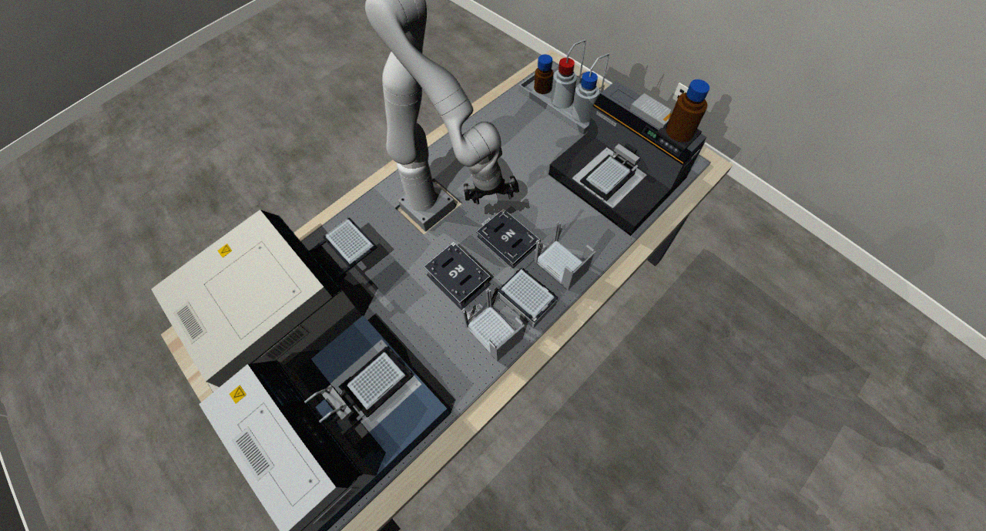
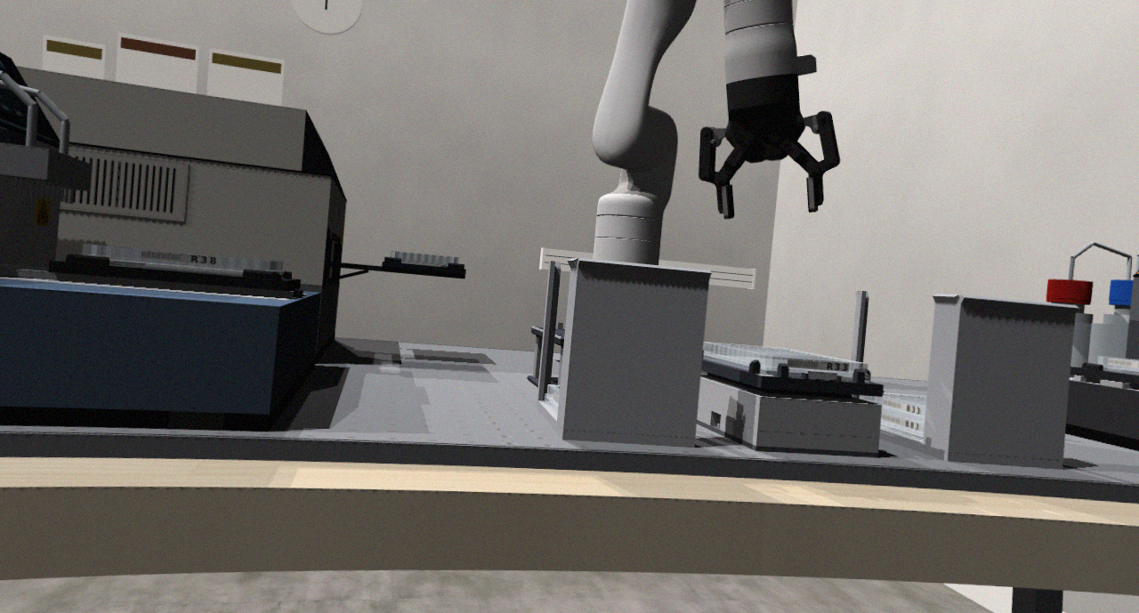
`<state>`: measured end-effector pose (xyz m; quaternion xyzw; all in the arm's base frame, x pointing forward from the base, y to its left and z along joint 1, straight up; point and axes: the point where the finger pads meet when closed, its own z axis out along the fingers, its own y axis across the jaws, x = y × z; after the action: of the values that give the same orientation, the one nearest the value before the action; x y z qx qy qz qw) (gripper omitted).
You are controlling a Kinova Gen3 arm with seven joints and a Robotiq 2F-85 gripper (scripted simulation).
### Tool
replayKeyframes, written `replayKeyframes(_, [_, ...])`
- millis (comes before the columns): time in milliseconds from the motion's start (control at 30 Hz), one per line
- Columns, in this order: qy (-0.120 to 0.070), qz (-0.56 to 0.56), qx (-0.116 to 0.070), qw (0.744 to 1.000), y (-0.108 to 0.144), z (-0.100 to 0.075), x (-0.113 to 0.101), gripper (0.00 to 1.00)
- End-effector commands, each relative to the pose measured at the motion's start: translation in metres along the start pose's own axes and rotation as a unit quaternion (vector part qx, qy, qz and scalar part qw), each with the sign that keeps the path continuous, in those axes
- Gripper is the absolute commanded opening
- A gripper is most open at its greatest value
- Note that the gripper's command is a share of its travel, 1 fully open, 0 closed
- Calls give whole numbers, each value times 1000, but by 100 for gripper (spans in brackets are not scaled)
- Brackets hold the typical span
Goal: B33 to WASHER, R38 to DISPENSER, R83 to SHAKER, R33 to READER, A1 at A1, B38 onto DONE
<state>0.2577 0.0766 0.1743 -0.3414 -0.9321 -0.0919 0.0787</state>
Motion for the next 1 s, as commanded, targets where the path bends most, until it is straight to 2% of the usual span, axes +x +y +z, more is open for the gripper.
replayKeyframes(0, [-8,-16,6,1000,-3,-3,-7,100])
replayKeyframes(967, [-59,-121,49,990,-23,-18,-54,100])
